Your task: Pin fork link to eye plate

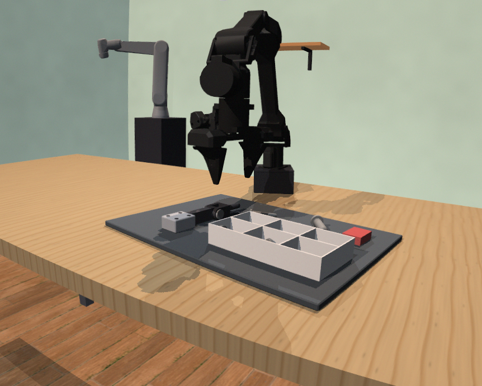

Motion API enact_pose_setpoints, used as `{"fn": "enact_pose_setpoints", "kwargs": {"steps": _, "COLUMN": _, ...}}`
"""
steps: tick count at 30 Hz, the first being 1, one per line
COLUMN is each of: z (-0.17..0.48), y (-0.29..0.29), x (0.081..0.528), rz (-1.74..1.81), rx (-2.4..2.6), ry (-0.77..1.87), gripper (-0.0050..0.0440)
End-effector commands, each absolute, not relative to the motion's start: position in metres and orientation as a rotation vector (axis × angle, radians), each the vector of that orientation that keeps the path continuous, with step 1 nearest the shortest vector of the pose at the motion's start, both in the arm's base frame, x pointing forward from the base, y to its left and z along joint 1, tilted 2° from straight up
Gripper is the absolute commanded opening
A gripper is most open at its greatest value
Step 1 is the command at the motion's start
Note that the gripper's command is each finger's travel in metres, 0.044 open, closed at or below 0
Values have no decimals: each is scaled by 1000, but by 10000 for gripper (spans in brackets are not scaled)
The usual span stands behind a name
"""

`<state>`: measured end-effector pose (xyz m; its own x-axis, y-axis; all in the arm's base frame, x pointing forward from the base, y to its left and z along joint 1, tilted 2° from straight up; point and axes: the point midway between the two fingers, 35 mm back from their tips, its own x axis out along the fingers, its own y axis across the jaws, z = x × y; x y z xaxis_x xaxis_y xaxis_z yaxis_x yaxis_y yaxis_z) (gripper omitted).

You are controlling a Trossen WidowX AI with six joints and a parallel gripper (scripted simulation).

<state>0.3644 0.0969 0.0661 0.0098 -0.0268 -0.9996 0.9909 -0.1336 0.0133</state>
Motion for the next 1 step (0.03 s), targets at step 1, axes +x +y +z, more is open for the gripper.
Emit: {"fn": "enact_pose_setpoints", "kwargs": {"steps": 1, "z": 66, "y": 97, "x": 364, "rz": -1313, "rx": 1295, "ry": 1113, "gripper": 440}}
